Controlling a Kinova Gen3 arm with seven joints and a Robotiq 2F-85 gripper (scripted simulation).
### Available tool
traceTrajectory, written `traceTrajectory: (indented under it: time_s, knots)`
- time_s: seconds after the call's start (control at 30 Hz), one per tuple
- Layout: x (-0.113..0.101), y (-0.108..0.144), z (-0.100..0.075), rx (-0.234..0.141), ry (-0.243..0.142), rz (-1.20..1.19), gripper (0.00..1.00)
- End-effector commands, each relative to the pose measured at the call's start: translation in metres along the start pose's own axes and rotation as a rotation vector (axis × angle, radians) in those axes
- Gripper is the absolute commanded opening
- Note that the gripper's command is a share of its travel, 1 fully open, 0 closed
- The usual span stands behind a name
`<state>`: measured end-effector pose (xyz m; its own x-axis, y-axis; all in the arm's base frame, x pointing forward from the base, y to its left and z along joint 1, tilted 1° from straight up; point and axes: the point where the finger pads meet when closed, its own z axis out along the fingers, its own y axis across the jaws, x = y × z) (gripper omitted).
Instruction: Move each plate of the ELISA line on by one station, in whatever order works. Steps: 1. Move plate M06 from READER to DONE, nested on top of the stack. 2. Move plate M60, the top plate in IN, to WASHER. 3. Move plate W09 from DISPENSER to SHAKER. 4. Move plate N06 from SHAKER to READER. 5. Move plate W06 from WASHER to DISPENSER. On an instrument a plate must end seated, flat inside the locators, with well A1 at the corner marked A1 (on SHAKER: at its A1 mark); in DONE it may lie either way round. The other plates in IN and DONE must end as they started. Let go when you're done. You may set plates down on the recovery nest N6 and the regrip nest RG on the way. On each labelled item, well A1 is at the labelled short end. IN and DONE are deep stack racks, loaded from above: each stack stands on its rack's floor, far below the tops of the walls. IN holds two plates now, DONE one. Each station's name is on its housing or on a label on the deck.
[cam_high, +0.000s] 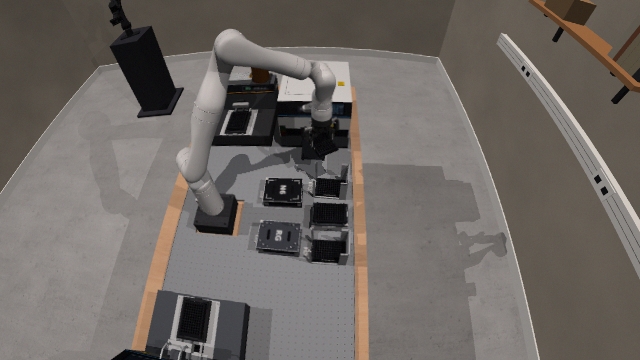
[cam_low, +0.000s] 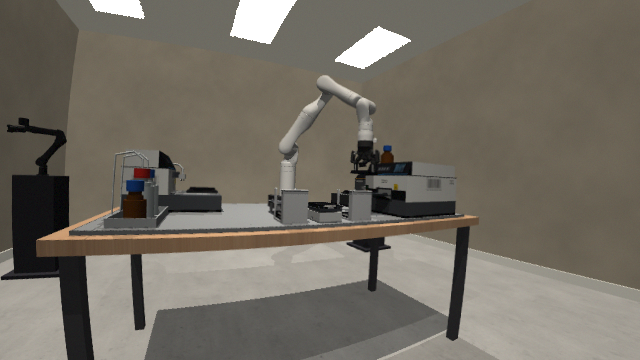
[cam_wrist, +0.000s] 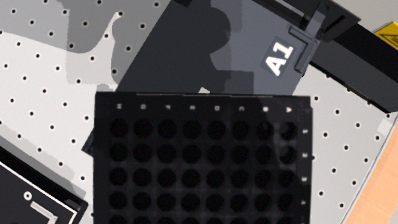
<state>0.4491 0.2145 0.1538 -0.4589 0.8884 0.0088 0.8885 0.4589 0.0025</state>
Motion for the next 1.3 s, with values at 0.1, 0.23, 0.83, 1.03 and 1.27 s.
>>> traceTrajectory:
  time_s: [0.1,0.23,0.83,1.03,1.27]
  knots:
    - [-0.019,0.0,-0.001,-0.002,0.001,-0.074,0.94]
    - [-0.024,-0.001,-0.001,-0.002,0.001,-0.121,0.94]
    - [-0.044,-0.001,-0.001,-0.002,0.0,-0.307,0.94]
    - [-0.048,-0.002,-0.001,-0.002,0.0,-0.354,0.94]
    - [-0.048,-0.002,-0.001,-0.002,0.0,-0.436,0.94]
